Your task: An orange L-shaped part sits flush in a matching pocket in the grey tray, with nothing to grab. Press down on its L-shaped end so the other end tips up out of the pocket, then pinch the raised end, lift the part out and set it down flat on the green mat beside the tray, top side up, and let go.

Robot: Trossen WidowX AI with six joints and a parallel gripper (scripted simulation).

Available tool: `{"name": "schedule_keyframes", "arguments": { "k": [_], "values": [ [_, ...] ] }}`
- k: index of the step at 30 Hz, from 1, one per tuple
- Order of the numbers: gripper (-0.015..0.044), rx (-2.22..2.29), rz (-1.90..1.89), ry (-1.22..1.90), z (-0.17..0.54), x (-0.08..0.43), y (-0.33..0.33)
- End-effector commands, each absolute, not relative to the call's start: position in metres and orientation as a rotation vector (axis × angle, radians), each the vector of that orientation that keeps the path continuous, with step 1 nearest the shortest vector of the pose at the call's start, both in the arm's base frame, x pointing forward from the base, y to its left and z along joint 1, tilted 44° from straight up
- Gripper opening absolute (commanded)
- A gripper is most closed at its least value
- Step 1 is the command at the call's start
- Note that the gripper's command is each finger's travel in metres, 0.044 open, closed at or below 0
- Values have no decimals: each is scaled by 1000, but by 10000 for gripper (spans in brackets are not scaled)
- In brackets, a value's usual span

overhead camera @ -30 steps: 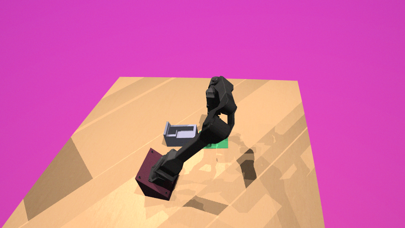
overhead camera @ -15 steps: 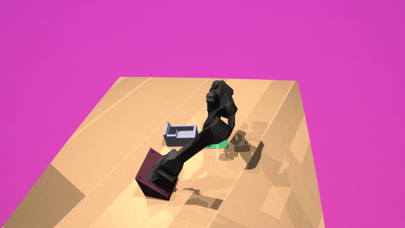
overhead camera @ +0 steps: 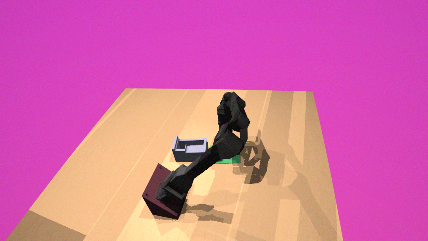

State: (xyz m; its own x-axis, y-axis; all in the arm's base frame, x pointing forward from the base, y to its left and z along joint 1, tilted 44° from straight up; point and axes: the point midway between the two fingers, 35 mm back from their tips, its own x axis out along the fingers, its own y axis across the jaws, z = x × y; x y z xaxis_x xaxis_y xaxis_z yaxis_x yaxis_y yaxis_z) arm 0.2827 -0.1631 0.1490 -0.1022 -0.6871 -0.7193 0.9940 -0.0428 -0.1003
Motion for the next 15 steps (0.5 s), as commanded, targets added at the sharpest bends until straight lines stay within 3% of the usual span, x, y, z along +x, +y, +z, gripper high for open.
{"name": "schedule_keyframes", "arguments": {
  "k": [1, 4, 15],
  "values": [
    [0, 572, -1557, 699, 149, 282, -164],
    [0, 578, -1556, 701, 149, 283, -163],
    [289, 577, -1554, 703, 153, 284, -159]
  ]
}}
